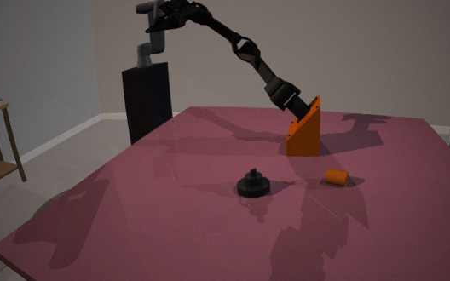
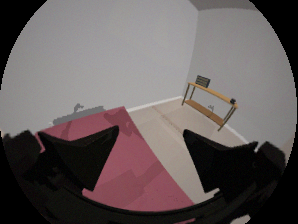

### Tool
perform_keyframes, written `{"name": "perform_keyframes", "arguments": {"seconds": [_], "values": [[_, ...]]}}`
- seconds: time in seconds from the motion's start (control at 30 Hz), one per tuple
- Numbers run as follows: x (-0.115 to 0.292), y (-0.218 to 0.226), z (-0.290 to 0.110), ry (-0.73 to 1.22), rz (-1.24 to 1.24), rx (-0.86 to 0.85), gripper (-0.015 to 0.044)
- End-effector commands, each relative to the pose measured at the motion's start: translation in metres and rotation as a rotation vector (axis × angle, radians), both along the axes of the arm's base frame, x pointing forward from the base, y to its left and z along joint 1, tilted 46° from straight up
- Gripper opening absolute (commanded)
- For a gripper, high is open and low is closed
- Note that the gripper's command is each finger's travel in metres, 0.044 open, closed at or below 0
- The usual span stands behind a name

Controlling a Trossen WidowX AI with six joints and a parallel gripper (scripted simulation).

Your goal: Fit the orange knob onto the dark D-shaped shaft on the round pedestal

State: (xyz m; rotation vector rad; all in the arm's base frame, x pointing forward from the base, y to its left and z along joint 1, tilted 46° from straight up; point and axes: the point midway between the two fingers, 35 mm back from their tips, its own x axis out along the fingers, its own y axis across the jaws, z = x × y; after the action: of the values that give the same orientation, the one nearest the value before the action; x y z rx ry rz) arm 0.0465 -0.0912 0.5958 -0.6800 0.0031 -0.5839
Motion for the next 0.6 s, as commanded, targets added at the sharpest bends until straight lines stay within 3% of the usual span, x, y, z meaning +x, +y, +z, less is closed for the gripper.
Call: {"name": "perform_keyframes", "arguments": {"seconds": [0.0, 0.3, 0.57], "values": [[0.068, 0.016, -0.017, 0.131, 0.038, 0.010, 0.0440], [0.192, 0.064, -0.073, 0.400, 0.148, -0.013, 0.0440], [0.275, 0.118, -0.150, 0.645, 0.229, -0.055, 0.0440]]}}
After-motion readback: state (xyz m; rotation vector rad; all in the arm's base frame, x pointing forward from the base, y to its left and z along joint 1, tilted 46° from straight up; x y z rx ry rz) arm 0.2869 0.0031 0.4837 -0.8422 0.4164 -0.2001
